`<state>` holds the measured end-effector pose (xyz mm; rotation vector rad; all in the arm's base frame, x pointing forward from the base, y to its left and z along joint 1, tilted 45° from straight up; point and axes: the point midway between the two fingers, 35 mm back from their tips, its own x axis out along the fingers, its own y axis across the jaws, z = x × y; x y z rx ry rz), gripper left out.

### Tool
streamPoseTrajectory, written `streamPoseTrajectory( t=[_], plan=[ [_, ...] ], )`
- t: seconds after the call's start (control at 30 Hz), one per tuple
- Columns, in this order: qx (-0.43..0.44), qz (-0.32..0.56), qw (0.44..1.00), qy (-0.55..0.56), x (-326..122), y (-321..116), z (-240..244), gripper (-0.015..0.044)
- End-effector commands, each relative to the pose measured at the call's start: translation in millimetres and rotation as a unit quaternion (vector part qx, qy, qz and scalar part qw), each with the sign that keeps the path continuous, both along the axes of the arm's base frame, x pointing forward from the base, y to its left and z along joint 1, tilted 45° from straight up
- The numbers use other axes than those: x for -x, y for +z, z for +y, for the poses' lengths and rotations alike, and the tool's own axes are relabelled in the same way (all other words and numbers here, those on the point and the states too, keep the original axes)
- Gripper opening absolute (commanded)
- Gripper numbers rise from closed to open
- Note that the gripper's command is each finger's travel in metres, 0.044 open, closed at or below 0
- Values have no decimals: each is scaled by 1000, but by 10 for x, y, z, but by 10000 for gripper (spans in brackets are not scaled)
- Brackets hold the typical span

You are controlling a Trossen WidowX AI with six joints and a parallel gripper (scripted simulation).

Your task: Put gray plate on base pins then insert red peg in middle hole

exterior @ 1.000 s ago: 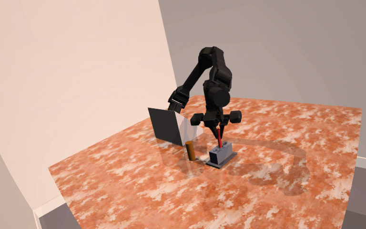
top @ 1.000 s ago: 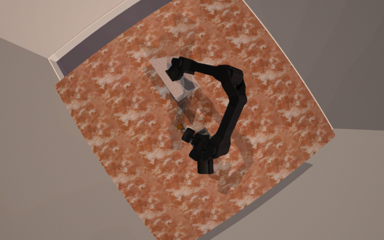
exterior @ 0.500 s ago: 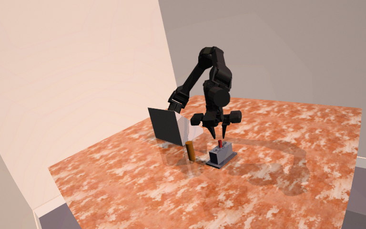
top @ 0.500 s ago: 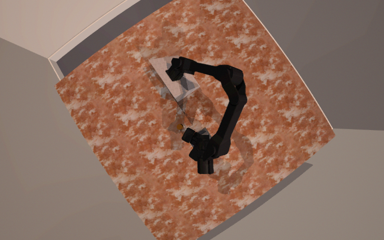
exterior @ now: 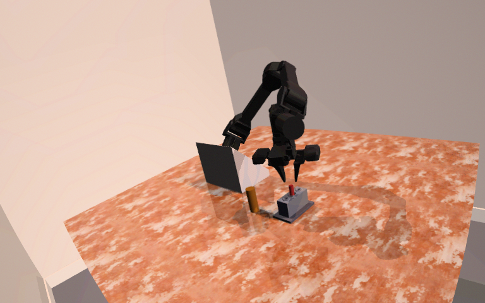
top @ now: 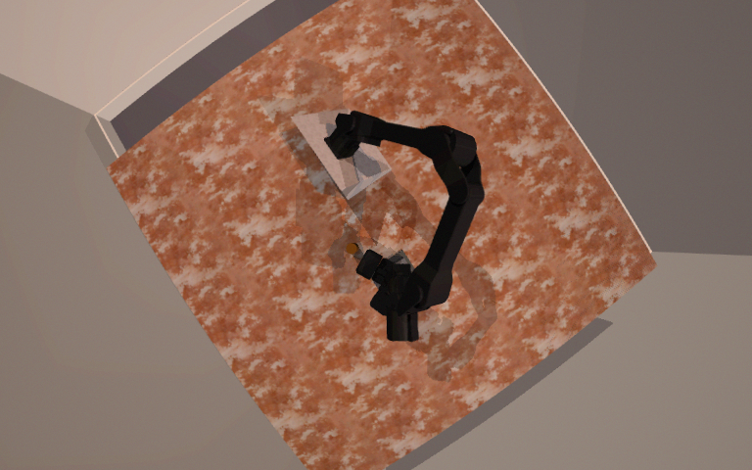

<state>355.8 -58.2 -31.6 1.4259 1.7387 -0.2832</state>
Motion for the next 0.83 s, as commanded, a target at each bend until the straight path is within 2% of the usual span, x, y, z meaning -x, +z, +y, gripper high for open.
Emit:
streamPoseTrajectory(
  t=[0.0,0.8],
  plan=[
    [0,-2,1000,0,1,26,-26,150],
    [0,-2,1000,0,4,200,-98,150]
  ],
)
